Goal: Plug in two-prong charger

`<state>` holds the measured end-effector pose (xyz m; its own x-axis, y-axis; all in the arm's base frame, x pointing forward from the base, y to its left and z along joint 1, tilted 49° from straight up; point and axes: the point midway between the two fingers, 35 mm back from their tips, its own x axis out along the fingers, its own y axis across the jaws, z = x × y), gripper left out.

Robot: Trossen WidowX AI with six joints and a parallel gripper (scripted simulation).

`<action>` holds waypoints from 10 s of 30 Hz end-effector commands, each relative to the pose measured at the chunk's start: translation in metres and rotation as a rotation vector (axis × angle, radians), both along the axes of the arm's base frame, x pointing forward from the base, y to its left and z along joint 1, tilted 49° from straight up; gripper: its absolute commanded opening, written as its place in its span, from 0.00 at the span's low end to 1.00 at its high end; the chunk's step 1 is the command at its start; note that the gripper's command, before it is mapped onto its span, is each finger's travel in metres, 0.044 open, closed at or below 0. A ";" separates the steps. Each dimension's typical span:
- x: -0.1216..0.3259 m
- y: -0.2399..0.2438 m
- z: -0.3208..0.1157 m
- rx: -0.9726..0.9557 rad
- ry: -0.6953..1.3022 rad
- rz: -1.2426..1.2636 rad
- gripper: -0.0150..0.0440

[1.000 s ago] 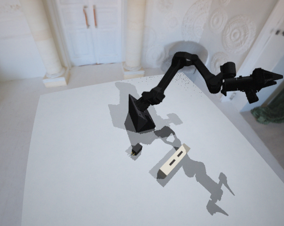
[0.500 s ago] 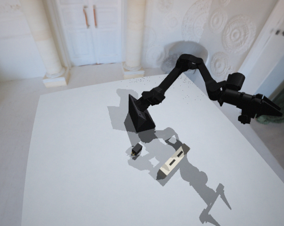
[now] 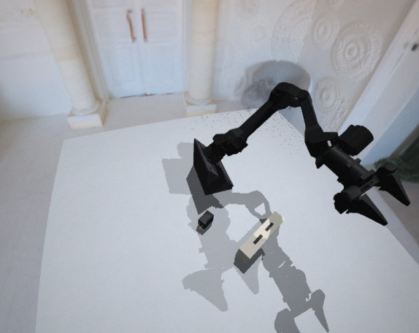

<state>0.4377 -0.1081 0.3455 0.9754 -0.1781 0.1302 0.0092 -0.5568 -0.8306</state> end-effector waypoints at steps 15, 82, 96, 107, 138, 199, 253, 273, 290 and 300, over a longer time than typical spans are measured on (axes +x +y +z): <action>0.008 -0.037 -0.138 0.597 0.347 -0.036 1.00; -0.220 0.012 -0.407 2.805 0.715 -2.036 1.00; -0.241 0.027 -0.404 2.861 0.630 -2.448 1.00; -0.239 0.038 -0.414 2.862 0.631 -2.448 1.00; -0.232 0.072 -0.444 2.863 0.633 -2.448 1.00; -0.228 0.054 -0.399 2.773 0.992 -1.906 0.25; -0.189 0.112 -0.374 2.265 1.493 -0.818 0.25; -0.162 0.118 -0.364 2.244 1.503 -0.782 0.25; -0.154 0.119 -0.361 2.238 1.506 -0.772 0.25; -0.152 0.119 -0.360 2.238 1.506 -0.772 0.25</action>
<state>0.2848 0.0112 -0.0154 0.0869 0.7185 -0.6901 -0.3075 0.6782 0.6674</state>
